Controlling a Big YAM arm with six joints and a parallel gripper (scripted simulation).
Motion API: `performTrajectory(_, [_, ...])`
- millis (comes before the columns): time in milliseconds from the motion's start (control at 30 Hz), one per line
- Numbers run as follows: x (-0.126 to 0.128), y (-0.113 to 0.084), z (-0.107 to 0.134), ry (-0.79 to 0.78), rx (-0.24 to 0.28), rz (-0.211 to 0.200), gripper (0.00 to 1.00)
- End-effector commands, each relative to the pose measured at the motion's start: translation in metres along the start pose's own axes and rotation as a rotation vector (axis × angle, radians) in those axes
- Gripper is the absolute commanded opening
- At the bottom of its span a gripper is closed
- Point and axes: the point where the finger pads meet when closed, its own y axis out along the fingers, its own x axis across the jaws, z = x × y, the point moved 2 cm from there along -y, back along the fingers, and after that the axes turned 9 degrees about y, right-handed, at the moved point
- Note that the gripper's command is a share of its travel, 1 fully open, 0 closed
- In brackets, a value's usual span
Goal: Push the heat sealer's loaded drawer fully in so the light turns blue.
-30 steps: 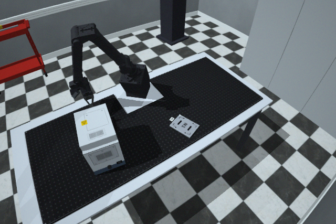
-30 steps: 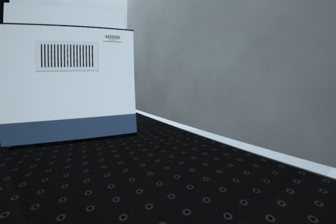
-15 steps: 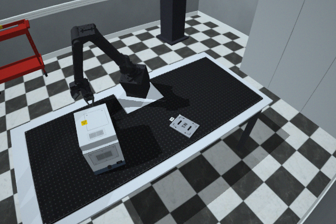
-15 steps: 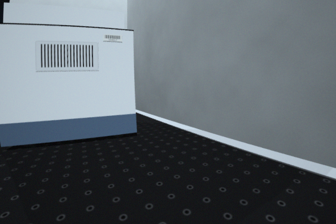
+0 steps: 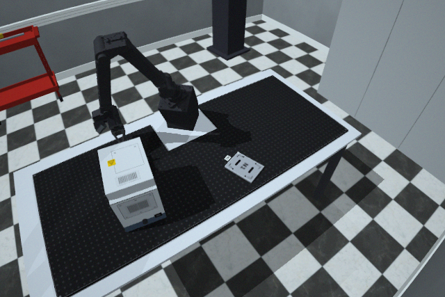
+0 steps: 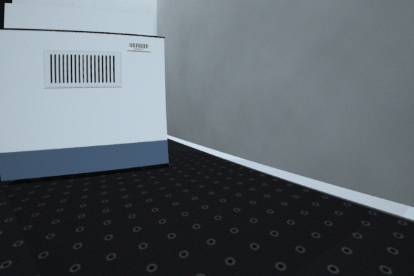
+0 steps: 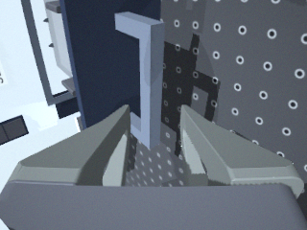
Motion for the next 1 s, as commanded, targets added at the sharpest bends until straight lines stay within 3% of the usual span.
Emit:
performTrajectory(0, [0.004, 0.004, 0.001, 0.011, 0.002, -0.002, 0.3])
performTrajectory(967, [-0.003, 0.023, 0.005, 0.032, 0.01, 0.0, 0.3])
